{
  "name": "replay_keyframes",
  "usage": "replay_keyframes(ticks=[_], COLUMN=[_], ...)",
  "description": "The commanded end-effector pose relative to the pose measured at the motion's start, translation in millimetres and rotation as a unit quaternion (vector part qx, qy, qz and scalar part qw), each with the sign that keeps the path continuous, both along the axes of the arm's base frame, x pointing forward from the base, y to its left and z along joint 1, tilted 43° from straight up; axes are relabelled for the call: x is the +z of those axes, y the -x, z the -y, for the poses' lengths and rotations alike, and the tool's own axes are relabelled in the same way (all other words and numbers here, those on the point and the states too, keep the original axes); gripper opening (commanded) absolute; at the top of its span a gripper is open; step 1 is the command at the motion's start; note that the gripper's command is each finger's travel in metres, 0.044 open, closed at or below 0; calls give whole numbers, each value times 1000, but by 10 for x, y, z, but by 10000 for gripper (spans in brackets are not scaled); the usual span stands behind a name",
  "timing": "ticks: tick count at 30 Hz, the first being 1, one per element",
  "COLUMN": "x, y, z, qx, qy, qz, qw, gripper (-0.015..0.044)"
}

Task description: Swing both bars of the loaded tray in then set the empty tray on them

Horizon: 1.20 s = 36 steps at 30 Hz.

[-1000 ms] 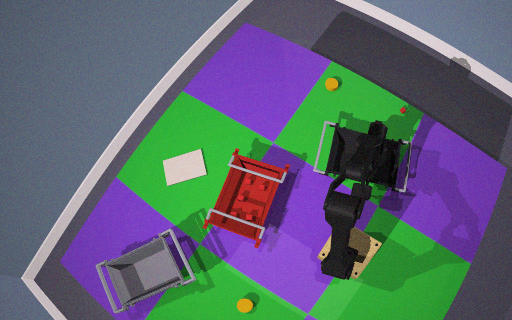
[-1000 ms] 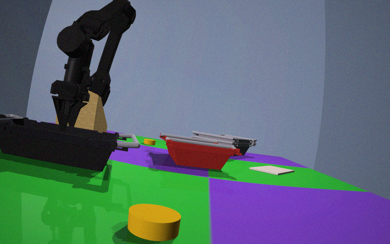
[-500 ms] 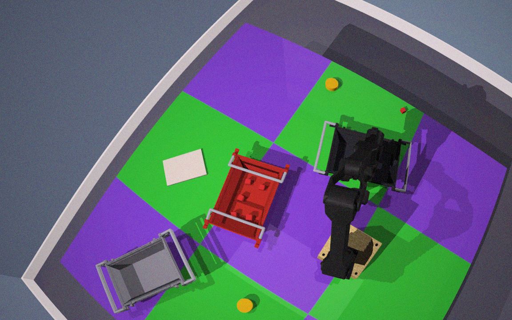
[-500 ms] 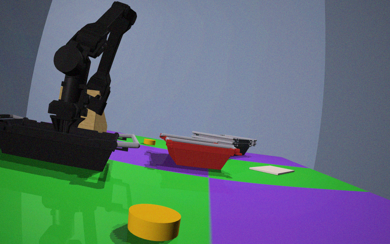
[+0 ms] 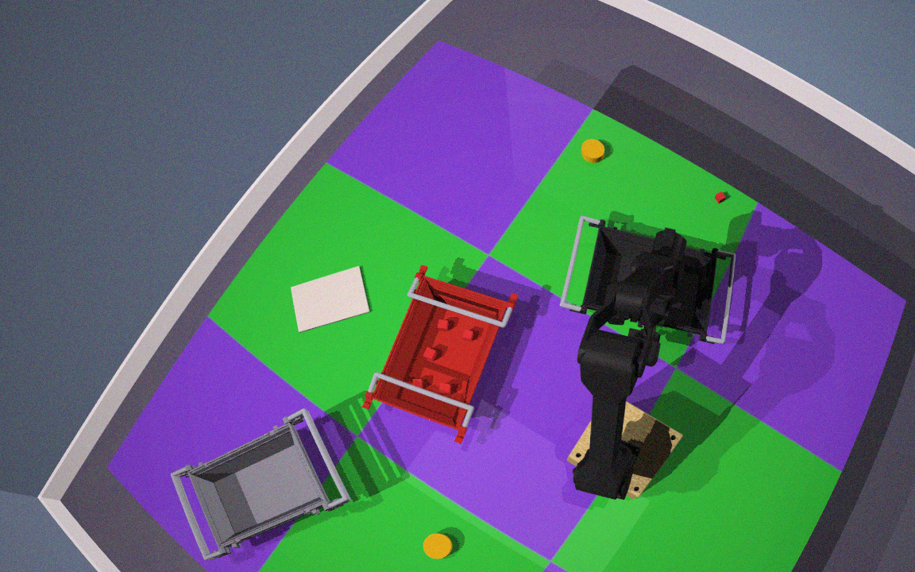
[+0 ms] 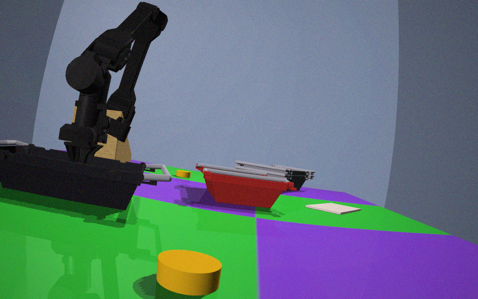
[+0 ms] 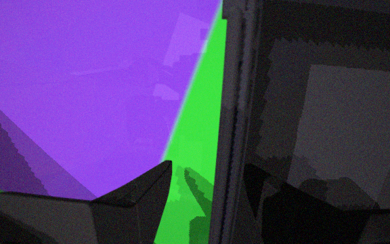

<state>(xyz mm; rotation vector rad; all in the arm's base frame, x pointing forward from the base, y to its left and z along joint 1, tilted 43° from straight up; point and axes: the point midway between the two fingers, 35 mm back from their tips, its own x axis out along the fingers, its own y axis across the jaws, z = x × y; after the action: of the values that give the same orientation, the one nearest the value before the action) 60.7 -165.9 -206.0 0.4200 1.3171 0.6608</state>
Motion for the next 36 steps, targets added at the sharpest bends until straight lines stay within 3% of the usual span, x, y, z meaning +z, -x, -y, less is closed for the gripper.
replay_keyframes(ticks=[1,27,36], x=[-2,6,421], y=[-4,-4,58], z=[-1,8,405], qx=[-2,-2,-2], qy=[0,0,1], qz=[0,0,-1], qw=[1000,1000,1000], gripper=[195,21,0])
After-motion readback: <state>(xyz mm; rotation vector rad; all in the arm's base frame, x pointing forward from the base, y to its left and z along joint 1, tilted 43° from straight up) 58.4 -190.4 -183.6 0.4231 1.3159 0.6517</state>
